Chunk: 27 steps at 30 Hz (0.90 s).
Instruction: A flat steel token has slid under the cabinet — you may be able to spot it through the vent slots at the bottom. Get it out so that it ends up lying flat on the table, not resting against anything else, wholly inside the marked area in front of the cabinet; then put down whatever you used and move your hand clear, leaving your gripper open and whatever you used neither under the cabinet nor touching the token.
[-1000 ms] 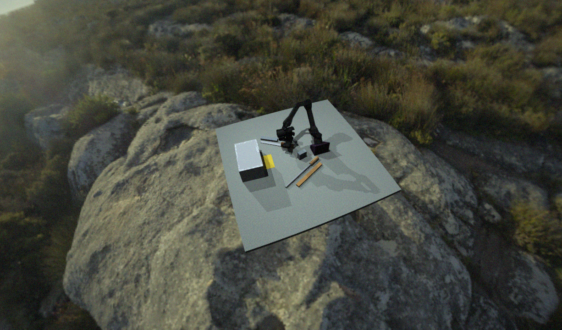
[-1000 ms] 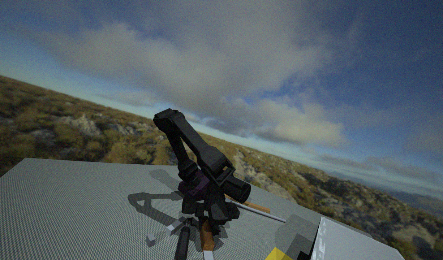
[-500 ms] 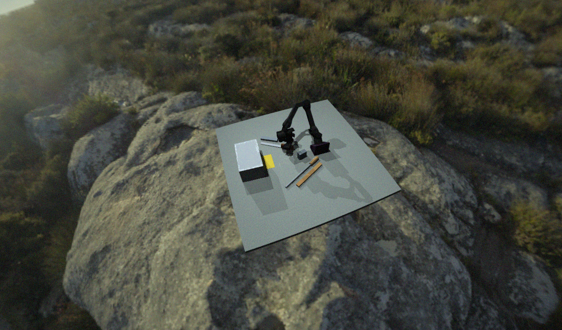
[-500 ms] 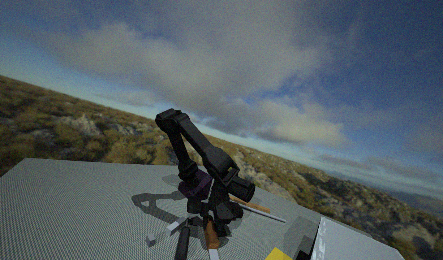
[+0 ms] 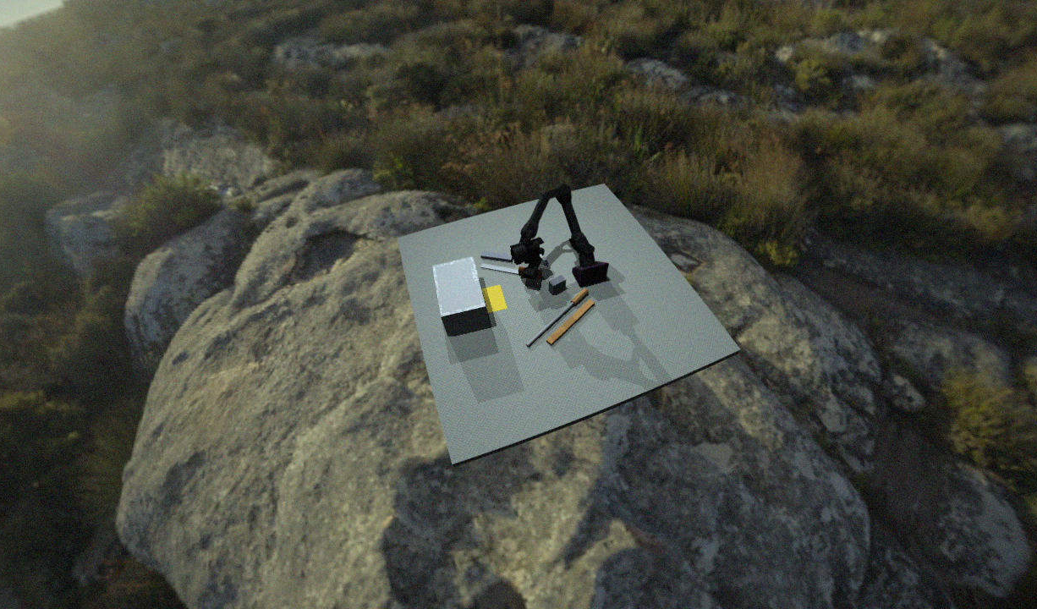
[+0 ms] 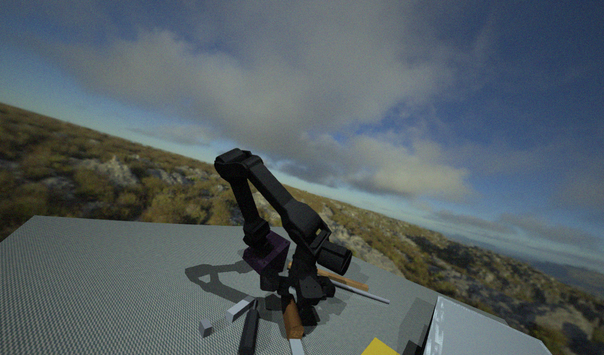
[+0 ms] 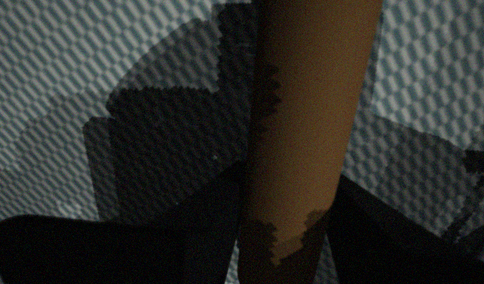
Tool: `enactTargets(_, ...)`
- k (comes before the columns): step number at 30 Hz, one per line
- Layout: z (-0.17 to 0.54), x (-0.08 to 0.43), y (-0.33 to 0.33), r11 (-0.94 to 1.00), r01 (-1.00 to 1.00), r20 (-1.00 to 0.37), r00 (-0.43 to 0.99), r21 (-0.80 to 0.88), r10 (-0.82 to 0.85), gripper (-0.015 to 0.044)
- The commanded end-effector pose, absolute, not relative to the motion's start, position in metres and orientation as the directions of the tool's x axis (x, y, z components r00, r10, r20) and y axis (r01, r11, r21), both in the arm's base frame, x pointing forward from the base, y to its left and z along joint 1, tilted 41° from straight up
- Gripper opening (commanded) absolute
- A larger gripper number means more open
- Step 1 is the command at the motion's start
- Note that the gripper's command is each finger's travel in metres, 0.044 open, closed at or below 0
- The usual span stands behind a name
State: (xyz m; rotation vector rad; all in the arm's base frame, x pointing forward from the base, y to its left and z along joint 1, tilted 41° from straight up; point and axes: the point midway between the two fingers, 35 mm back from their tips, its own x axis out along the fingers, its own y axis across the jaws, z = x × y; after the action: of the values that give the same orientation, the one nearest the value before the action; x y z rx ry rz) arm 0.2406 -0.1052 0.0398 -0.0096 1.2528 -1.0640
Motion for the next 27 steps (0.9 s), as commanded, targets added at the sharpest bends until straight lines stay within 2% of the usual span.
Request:
enactTargets(1,0.036,0.244,-0.100,0.557,0.637,-0.758,-0.069,-0.534,-0.648,0.0000)
enactTargets(27,0.018,0.255,-0.080,0.558,0.637,-0.760,-0.069,-0.532,-0.646,0.0000)
